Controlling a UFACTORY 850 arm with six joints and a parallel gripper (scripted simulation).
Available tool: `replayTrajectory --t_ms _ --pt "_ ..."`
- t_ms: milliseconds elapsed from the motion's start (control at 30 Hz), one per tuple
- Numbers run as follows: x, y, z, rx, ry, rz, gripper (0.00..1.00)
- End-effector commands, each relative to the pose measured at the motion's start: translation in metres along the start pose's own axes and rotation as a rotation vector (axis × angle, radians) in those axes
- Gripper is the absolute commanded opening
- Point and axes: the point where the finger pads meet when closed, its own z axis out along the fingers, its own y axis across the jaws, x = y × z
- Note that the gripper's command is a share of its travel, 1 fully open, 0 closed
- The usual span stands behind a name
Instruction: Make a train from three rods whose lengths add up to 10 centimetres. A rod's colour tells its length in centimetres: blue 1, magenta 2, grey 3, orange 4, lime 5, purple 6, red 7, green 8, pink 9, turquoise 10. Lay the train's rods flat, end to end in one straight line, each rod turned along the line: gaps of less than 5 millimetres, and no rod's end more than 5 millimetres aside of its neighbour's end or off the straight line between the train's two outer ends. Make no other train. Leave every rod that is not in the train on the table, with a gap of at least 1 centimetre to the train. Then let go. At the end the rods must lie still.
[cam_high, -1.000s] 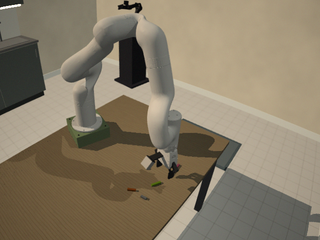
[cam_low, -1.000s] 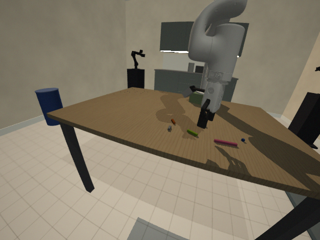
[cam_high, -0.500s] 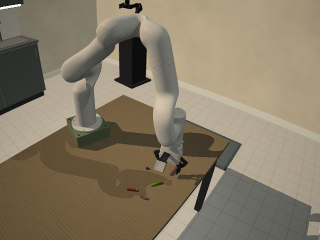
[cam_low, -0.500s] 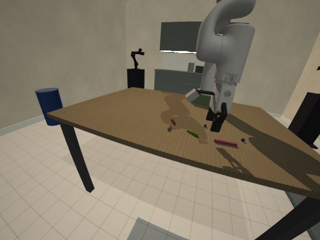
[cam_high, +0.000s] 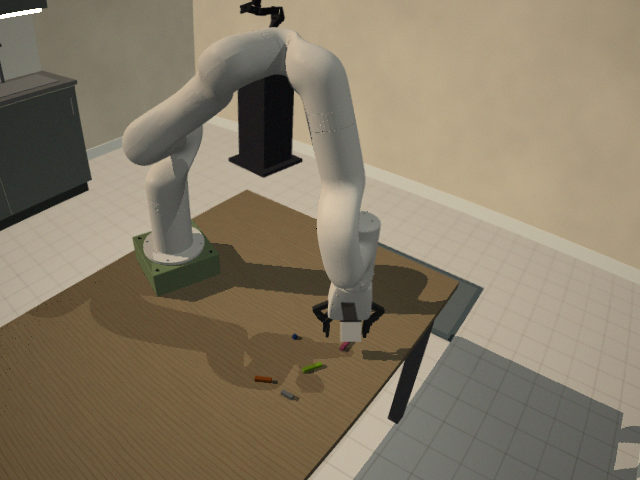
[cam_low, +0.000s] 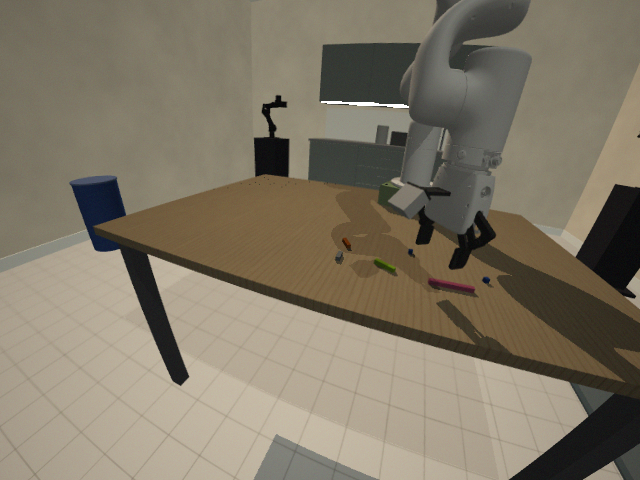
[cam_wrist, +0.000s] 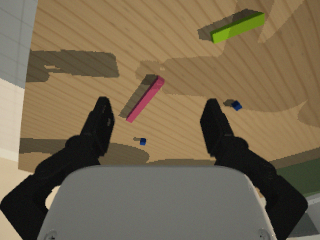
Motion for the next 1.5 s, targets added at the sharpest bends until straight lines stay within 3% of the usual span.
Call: replayTrajectory --t_ms 0,733,1467 --pt "-0.005 -0.007 -0.001 0.012 -0.029 -0.164 1.0" --pt "-0.032 -0.034 -0.002 0.021 -0.023 -0.856 1.0" --pt "-0.034 -0.035 -0.002 0.021 -0.022 -0.899 1.0"
